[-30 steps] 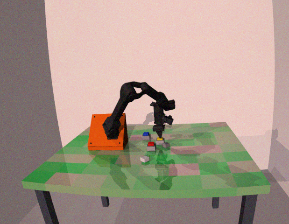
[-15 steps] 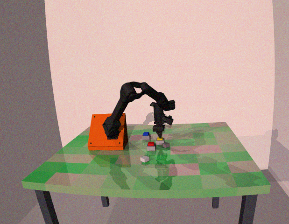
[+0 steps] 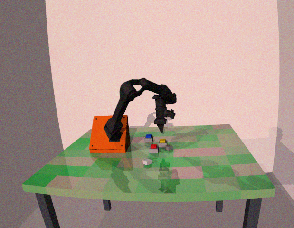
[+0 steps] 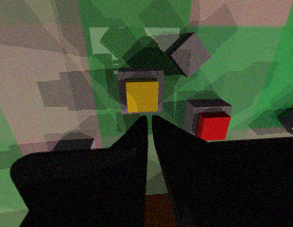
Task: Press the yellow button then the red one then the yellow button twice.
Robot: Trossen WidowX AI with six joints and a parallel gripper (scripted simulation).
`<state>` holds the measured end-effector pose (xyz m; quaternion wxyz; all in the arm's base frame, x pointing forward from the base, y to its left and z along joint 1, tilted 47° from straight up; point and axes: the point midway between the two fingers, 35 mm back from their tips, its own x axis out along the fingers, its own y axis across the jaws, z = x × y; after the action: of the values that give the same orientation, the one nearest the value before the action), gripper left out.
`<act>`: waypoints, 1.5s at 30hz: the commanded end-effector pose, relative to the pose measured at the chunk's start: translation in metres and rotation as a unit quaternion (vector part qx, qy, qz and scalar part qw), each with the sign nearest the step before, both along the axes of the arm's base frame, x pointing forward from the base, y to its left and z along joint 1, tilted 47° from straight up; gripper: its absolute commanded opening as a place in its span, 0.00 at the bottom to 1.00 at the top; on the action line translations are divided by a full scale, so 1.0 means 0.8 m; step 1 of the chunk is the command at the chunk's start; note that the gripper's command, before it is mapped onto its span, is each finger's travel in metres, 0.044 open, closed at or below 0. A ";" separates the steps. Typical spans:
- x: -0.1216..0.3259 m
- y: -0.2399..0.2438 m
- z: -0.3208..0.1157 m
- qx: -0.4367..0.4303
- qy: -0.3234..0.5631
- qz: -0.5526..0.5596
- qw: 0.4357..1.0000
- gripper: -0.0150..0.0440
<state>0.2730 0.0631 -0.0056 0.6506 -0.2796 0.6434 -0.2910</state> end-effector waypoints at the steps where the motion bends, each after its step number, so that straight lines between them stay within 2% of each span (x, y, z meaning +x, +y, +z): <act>1: 0.001 0.036 0.031 0.007 -0.008 0.002 1.000 0.29; 6: -0.003 0.033 0.041 0.007 -0.008 0.003 1.000 0.29; 12: -0.044 -0.022 0.099 0.005 -0.007 0.003 1.000 0.29; 15: -0.056 -0.035 0.110 0.005 -0.006 0.002 1.000 0.29; 19: -0.056 -0.037 0.107 0.005 -0.006 0.003 1.000 0.29; 24: -0.055 -0.089 0.060 0.004 -0.007 0.003 1.000 0.29; 45: -0.054 -0.116 0.035 0.004 -0.007 0.003 1.000 0.29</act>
<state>0.2324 -0.0248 0.0255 0.6617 -0.2713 0.6371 -0.2876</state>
